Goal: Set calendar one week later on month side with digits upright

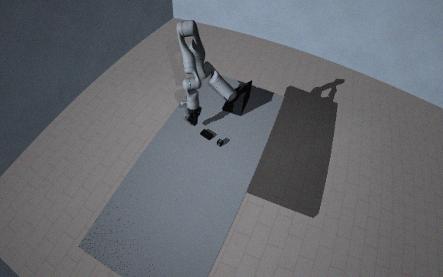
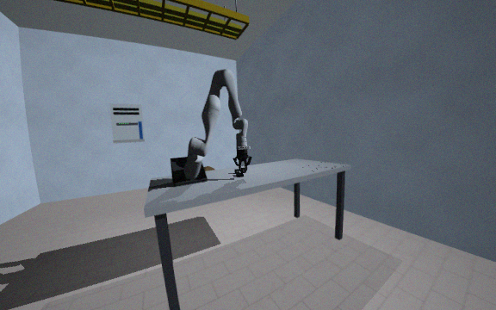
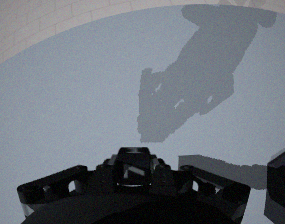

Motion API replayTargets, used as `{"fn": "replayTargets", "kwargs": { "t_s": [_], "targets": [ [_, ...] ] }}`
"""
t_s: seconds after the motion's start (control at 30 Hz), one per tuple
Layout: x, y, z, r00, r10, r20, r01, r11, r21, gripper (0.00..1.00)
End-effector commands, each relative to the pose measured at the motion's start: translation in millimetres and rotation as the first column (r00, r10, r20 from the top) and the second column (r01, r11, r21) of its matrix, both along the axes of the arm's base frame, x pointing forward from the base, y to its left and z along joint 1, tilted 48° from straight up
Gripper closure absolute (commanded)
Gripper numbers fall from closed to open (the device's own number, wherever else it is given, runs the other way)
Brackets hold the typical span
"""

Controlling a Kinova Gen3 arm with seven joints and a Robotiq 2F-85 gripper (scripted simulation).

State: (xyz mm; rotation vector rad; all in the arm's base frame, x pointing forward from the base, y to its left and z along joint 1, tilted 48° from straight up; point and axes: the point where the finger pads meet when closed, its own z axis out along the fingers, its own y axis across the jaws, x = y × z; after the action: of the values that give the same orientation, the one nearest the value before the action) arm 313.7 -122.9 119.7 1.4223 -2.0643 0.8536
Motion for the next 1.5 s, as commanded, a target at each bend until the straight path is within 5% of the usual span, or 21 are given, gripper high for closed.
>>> {"fn": "replayTargets", "kwargs": {
  "t_s": [0.0, 0.37, 1.47],
  "targets": [
    [-6.5, -14.1, -6.2, 1.0, -0.023, -0.013, 0.023, 1.0, -0.016, 0.72],
    [-8.4, -31.9, -22.6, 1.0, -0.023, -0.013, 0.023, 1.0, -0.016, 0.72],
    [-8.4, -32.6, -23.2, 1.0, -0.023, -0.013, 0.023, 1.0, -0.016, 0.72]
  ]
}}
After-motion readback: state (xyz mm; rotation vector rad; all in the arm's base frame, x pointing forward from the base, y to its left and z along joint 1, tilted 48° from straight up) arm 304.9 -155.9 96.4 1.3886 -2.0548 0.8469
